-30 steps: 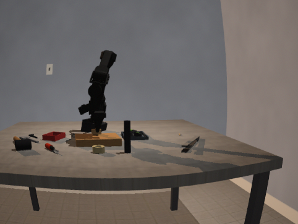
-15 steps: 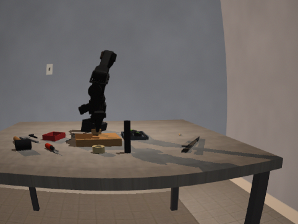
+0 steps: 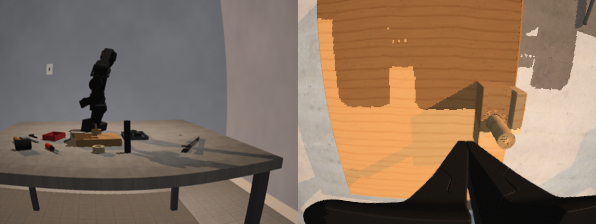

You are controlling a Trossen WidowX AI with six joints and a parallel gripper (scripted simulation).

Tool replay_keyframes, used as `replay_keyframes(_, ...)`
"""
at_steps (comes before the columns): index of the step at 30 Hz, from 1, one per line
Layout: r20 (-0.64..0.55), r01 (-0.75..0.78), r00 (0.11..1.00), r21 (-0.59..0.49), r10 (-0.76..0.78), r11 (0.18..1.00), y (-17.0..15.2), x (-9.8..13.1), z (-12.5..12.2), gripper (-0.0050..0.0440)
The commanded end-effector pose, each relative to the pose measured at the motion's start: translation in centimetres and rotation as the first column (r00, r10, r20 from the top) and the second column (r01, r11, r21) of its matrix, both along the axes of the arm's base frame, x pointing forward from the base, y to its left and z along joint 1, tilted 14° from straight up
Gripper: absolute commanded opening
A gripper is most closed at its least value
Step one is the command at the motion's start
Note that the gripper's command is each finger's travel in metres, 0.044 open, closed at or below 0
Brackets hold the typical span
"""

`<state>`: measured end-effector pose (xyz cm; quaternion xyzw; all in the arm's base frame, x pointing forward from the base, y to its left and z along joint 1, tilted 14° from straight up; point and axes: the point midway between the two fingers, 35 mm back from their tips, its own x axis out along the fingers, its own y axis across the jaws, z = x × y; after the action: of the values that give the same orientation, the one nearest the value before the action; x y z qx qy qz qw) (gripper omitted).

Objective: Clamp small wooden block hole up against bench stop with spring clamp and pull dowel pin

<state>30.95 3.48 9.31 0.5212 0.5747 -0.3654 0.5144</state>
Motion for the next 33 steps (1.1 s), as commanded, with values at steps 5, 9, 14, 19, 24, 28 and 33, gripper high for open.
replay_keyframes(5, 0.022, -0.002, 1.000, -0.003, 0.002, 1.000, -0.2, -0.2, 2.8, 0.0000)
replay_keyframes(9, 0.022, -0.001, 1.000, -0.003, 0.001, 1.000, -0.2, -0.2, 3.2, 0.0000)
replay_keyframes(14, 0.006, 0.004, 1.000, 0.000, -0.004, 1.000, -0.1, -0.3, 2.6, 0.0000)
replay_keyframes(19, 0.006, 0.004, 1.000, 0.000, -0.004, 1.000, -0.1, -0.3, 2.6, 0.0000)
replay_keyframes(24, 0.016, -0.037, 0.999, -0.005, 0.037, 0.999, 0.4, -0.5, 2.8, 0.0050)
replay_keyframes(28, 0.022, -0.070, 0.997, -0.009, 0.070, 0.998, 0.8, -0.6, 3.0, 0.0070)
replay_keyframes(33, 0.039, -0.151, 0.988, -0.020, 0.151, 0.988, 1.8, -0.9, 3.5, 0.0120)
